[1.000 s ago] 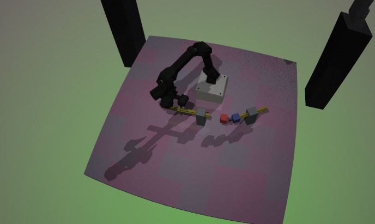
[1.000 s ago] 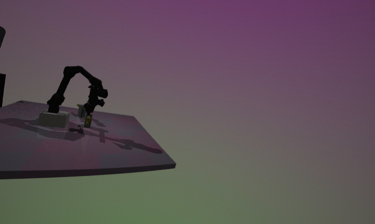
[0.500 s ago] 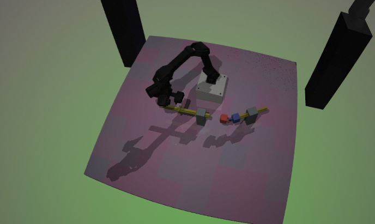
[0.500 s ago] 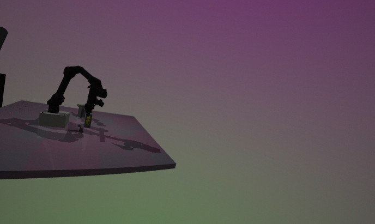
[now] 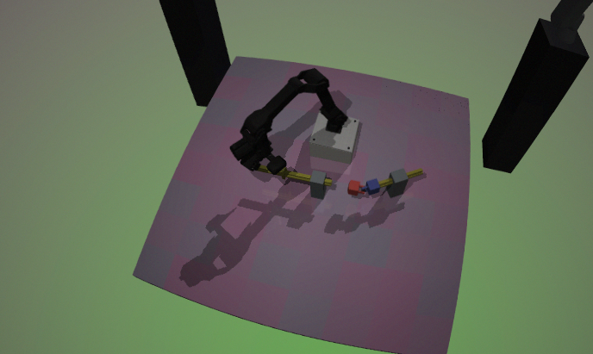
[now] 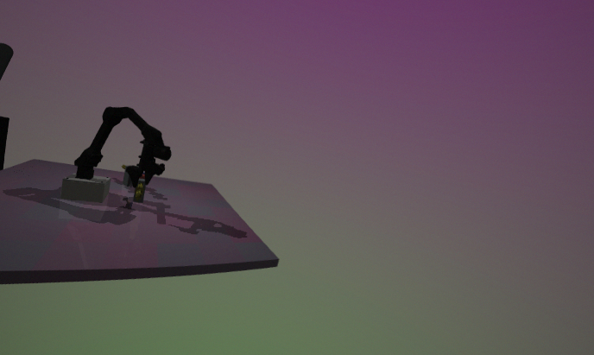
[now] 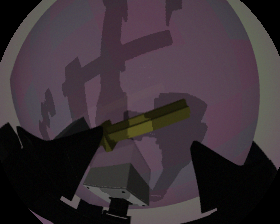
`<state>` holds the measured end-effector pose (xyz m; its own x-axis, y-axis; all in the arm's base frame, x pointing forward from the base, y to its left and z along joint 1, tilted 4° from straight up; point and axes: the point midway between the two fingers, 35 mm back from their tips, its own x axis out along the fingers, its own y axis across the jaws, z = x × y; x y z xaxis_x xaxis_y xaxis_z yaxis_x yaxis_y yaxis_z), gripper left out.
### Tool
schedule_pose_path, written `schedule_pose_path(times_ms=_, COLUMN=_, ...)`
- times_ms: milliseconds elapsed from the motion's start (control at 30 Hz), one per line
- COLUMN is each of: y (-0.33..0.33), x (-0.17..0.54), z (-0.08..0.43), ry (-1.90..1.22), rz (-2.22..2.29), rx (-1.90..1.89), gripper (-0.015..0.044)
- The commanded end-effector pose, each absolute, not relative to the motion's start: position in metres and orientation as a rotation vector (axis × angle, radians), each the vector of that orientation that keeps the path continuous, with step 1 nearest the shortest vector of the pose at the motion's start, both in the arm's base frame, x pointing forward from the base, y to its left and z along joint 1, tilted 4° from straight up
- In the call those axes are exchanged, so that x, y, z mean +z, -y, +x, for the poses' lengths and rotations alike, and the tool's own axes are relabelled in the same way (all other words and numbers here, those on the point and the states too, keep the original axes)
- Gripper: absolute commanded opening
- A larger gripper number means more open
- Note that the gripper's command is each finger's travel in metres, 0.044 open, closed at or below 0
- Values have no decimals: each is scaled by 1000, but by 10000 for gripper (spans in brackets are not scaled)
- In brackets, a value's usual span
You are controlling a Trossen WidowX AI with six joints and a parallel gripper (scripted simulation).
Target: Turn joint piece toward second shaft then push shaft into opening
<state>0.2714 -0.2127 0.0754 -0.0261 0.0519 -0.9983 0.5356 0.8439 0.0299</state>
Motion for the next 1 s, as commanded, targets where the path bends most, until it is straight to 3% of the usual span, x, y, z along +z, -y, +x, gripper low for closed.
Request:
schedule_pose_path(times_ms=0, y=212, x=68, z=270, ry=-1563, rz=569, rx=-515, gripper=440)
schedule_pose_path(times_ms=967, y=210, x=27, z=270, ry=-1332, rz=1199, rx=-1283, gripper=440)
